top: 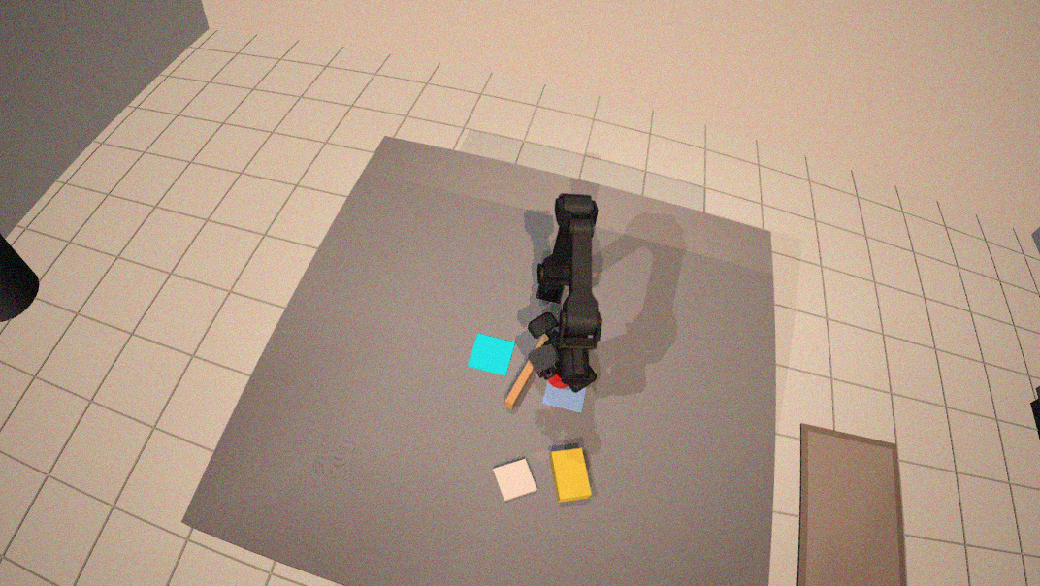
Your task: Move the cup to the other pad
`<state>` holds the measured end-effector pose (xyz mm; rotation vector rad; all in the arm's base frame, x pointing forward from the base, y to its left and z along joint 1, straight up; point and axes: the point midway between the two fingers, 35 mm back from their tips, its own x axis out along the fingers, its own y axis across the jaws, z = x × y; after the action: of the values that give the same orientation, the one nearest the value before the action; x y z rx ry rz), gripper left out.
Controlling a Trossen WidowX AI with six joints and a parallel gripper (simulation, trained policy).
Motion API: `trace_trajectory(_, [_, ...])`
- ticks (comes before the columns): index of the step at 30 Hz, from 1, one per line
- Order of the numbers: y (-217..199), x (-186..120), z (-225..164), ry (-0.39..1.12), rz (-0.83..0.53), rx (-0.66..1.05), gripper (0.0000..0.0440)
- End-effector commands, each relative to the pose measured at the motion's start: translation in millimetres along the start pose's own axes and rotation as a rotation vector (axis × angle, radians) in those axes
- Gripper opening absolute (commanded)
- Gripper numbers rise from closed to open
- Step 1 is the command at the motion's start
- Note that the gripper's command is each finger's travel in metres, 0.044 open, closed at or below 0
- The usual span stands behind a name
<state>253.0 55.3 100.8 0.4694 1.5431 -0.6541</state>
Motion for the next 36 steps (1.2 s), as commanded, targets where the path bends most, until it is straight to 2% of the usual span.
trace_trajectory(1, [-4.3,-14.3,2.8,-0.01,0.033,0.037,0.0])
trace_trajectory(16, [-25.8,-46.6,29.3,-0.068,0.12,0.176,0.0])
trace_trajectory(36, [-66.5,-48.2,70.4,-0.151,0.182,0.333,0.0])
